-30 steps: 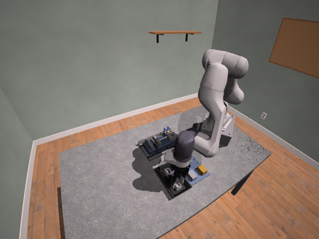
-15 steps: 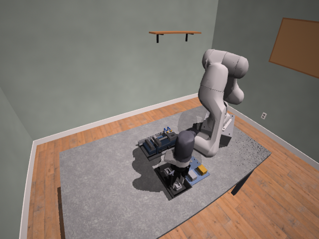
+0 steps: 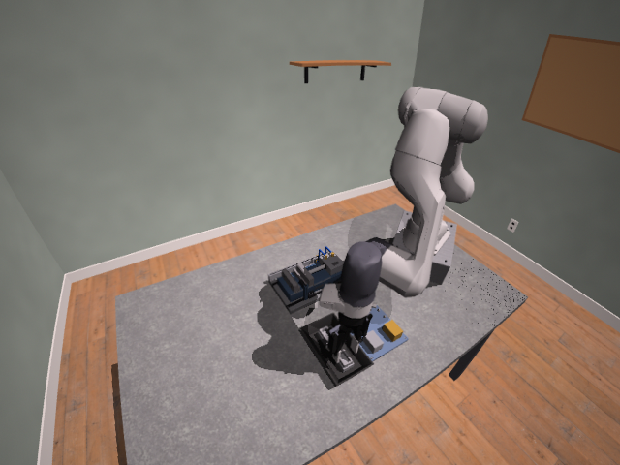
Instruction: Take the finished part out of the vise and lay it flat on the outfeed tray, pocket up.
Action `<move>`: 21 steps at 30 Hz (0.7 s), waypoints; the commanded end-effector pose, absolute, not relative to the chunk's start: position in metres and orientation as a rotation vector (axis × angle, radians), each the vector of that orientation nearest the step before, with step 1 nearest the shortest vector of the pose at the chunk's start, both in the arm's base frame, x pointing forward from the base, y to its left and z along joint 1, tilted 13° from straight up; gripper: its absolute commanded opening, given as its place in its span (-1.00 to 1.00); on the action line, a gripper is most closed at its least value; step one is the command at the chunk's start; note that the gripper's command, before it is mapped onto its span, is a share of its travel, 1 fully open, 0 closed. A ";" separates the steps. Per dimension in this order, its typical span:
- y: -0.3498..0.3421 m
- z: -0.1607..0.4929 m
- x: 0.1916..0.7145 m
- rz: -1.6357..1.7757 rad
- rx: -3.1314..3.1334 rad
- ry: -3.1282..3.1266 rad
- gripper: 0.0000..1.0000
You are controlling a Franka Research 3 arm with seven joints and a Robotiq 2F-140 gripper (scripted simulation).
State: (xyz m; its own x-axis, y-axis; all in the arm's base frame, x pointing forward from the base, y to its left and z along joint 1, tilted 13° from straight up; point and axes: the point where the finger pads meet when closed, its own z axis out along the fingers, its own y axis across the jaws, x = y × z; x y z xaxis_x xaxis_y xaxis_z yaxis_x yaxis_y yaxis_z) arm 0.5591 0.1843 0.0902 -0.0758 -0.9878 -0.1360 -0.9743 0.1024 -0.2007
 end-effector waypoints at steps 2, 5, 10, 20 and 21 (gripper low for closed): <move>0.180 0.111 0.551 -0.074 -1.961 2.156 -0.20; 0.178 0.128 0.547 -0.074 -1.961 2.156 -0.20; 0.175 0.156 0.542 -0.074 -1.961 2.156 -0.20; 0.171 0.187 0.535 -0.074 -1.961 2.156 -0.20; 0.171 0.189 0.535 -0.074 -1.961 2.156 -0.20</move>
State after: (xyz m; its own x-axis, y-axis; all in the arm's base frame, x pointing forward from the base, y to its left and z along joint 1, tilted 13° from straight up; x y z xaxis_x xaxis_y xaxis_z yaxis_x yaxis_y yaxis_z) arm 0.5422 0.1757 0.1859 -0.0732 -0.9872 -0.1418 -0.9722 0.1023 -0.2104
